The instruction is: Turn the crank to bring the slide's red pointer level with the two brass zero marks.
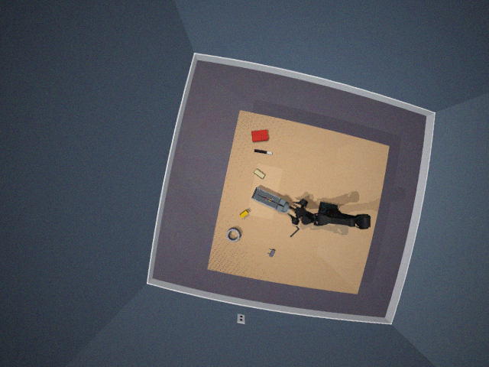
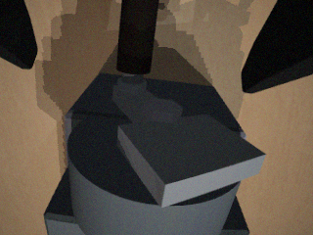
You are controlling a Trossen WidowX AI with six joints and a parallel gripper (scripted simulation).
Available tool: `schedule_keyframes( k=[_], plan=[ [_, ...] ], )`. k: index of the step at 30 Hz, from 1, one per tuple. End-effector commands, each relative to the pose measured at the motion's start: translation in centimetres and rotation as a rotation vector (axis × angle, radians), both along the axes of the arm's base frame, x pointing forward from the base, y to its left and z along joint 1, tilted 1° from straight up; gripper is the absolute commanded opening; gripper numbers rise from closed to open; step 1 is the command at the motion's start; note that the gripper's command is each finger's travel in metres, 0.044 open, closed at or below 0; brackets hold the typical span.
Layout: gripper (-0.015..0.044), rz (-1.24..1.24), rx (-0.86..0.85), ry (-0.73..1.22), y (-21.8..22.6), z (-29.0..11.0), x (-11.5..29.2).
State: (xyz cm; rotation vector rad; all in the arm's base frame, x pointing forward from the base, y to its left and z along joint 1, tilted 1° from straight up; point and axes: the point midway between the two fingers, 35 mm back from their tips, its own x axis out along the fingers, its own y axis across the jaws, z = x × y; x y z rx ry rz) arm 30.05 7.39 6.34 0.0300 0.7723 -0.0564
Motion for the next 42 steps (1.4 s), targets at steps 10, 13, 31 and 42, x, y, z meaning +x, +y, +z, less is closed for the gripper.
schedule_keyframes(
  k=[10, 13, 31, 42],
  plan=[
    [0.044, -0.007, -0.004, 0.004, -0.1, -2.4, -0.1],
    [0.044, -0.007, -0.004, 0.004, -0.2, -2.9, -0.1],
    [0.0204, -0.007, -0.004, 0.004, -0.2, -4.0, -0.3],
    [0.0, -0.007, -0.004, 0.004, -0.2, -4.0, -0.3]
  ],
)
